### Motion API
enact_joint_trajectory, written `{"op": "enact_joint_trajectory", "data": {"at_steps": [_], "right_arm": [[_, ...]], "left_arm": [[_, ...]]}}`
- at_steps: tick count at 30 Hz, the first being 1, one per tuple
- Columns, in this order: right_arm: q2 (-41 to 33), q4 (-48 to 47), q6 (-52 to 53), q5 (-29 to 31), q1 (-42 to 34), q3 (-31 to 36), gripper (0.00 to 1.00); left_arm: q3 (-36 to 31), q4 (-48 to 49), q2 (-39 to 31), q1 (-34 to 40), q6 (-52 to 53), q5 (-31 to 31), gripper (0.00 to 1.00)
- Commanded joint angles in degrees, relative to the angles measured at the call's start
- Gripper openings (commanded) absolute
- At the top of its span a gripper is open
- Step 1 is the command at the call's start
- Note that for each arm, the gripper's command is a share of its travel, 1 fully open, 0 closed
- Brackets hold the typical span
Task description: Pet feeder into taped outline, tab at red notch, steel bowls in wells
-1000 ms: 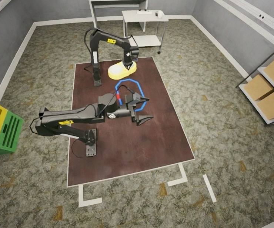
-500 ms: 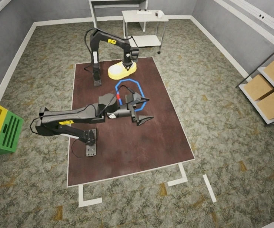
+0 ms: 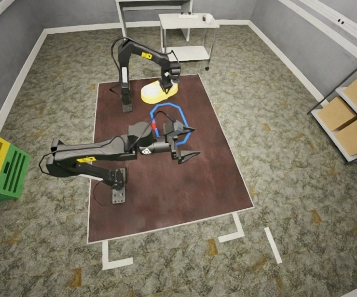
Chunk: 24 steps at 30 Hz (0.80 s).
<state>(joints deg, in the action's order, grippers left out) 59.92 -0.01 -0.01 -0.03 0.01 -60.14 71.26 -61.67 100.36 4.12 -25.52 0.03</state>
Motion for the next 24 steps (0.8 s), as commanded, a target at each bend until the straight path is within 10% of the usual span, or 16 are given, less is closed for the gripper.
{"op": "enact_joint_trajectory", "data": {"at_steps": [1,24], "right_arm": [[0.1,-0.7,-0.3,-0.2,0.2,0.4,1.0],[0.1,-0.7,-0.3,-0.2,0.2,0.4,1.0]], "left_arm": [[-1.1,2.4,1.2,0.2,0.6,0.1,0.3],[-2.3,5.9,0.9,0.2,0.3,-0.4,0.19]]}}
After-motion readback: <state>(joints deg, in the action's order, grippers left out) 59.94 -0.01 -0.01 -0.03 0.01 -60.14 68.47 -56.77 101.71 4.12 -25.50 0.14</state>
